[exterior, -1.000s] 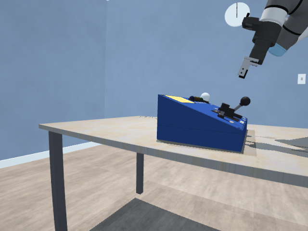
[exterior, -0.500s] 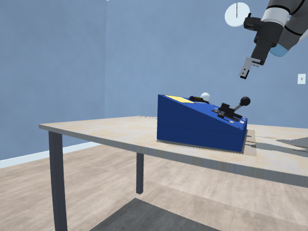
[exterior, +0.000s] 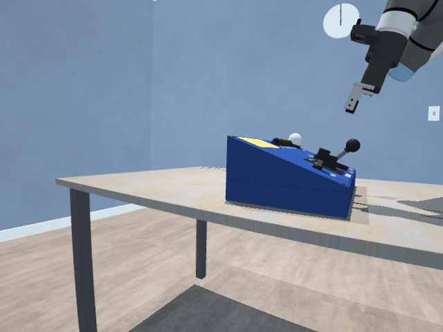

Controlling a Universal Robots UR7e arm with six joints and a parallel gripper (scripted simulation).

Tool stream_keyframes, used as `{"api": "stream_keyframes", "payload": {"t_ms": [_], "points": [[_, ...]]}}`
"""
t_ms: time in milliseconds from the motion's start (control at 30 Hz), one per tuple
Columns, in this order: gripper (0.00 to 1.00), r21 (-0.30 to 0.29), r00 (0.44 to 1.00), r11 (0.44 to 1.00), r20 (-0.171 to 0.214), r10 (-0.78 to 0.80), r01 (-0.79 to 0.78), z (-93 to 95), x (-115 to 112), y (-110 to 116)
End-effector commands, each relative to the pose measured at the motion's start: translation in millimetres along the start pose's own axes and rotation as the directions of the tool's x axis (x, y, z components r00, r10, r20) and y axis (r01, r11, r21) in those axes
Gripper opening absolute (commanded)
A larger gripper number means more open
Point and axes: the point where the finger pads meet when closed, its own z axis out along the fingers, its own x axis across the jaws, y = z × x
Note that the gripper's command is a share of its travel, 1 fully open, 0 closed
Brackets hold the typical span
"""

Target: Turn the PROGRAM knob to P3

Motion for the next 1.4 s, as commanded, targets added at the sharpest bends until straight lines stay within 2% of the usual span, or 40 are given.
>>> {"api": "stream_keyframes", "payload": {"t_ms": [0,633,1033,1100,1367], "points": [[1.00,0.001,1.000,1.000,0.000,0.001,-0.001,-0.3,0.0,-0.3],[1.00,0.001,1.000,1.000,0.000,0.001,-0.001,8.5,0.0,-0.3],[1.00,0.001,1.000,1.000,0.000,0.001,-0.001,42.9,-0.1,-0.3],[1.00,0.001,1.000,1.000,0.000,0.001,-0.001,42.9,-0.1,-0.3],[1.00,0.001,1.000,1.000,0.000,0.001,-0.001,74.4,-0.1,-0.3]]}}
